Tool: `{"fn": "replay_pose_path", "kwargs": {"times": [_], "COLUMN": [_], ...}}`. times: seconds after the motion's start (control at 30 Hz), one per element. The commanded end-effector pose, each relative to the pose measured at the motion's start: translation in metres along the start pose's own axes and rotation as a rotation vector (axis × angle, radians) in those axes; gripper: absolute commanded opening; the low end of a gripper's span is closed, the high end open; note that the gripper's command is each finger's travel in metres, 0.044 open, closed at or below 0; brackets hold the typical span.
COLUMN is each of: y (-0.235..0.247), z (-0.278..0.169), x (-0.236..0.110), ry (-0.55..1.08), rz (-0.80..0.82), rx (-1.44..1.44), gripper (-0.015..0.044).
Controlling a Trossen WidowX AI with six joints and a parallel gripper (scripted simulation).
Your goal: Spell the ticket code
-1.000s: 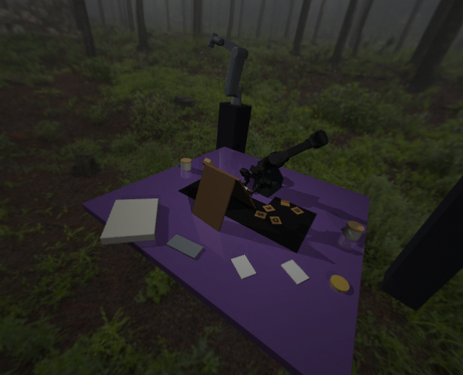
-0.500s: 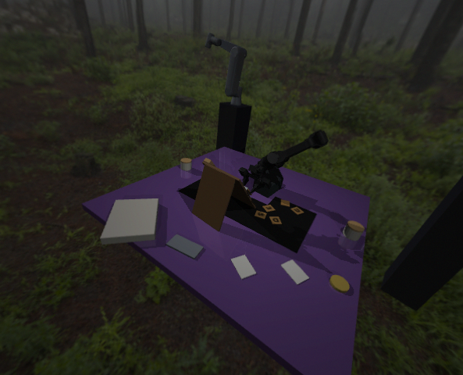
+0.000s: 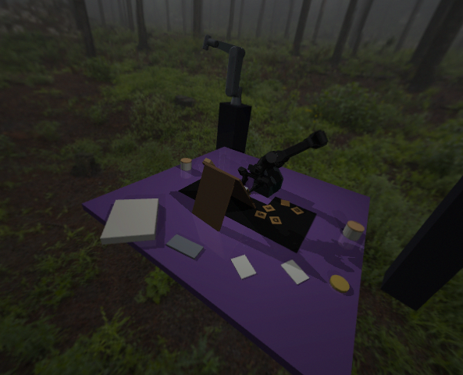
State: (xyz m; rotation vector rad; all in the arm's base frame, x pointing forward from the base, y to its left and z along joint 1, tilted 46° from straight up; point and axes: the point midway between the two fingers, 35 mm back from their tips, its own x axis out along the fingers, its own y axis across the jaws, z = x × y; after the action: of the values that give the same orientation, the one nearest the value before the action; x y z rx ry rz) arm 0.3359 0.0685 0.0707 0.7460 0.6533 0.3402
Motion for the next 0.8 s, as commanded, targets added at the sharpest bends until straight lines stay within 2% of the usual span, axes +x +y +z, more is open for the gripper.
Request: {"fn": "replay_pose_path", "kwargs": {"times": [0.0,0.77], "y": [-0.003,-0.016], "z": [-0.001,-0.002], "x": [0.0,0.001], "ry": [0.004,0.004], "rz": [0.0,0.0], "rx": [0.0,0.0], "gripper": [0.0,0.0]}}
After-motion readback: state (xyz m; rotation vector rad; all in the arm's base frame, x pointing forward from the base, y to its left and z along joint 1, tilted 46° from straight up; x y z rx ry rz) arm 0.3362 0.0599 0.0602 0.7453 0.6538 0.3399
